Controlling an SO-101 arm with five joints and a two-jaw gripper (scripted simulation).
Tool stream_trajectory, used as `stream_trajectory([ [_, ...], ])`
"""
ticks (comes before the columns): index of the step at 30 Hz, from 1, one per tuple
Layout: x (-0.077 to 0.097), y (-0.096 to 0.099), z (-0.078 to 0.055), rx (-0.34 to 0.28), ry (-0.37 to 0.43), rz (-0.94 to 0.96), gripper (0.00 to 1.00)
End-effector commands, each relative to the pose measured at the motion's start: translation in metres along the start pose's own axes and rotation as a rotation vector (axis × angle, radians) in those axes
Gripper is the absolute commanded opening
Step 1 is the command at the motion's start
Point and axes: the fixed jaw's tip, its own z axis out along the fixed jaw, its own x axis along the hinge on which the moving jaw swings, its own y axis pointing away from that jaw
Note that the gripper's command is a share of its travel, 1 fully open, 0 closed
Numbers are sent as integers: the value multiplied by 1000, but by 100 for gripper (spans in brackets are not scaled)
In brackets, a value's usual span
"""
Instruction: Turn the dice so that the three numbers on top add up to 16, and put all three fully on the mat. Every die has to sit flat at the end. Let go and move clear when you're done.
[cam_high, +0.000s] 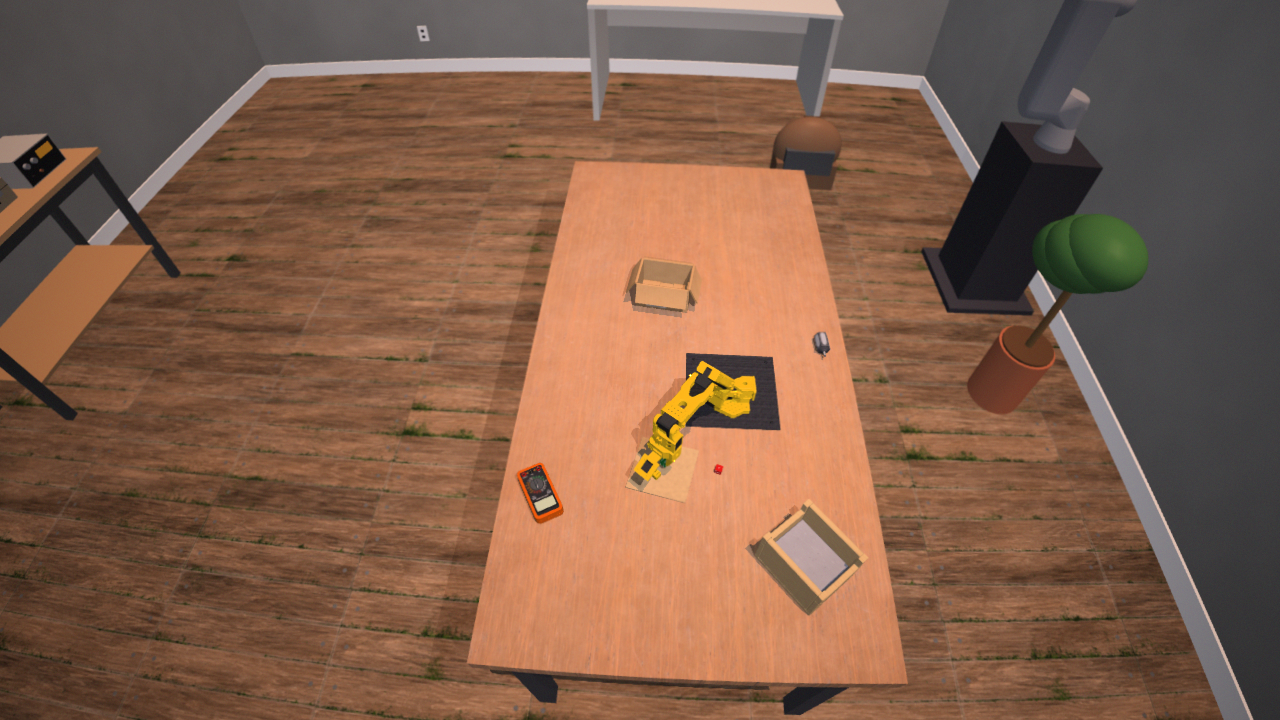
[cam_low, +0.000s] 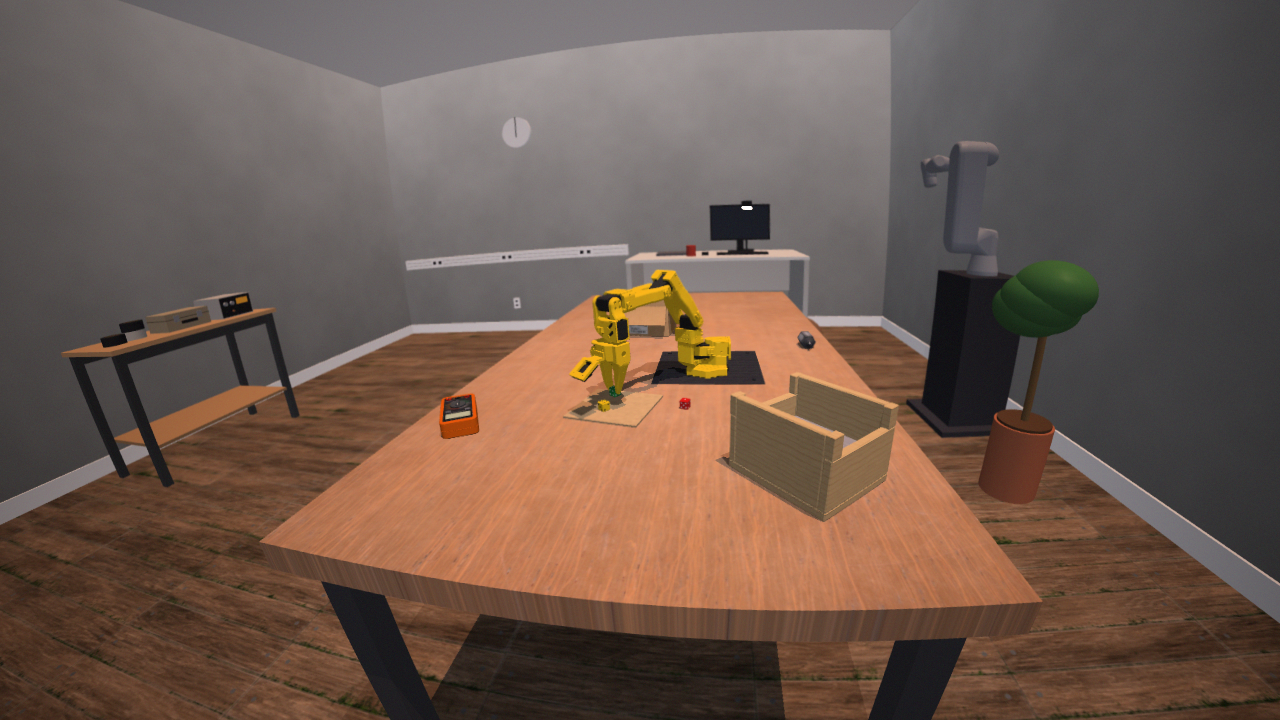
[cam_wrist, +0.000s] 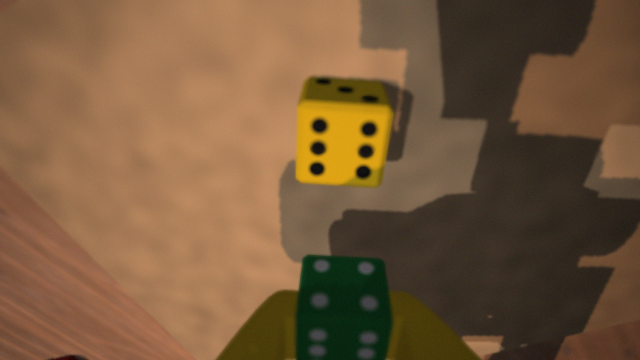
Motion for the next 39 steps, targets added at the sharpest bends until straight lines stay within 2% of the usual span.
stream_trajectory([
  [1,2,2,8,1,22,-1,0],
  [39,3,2,22,1,22,-1,0],
])
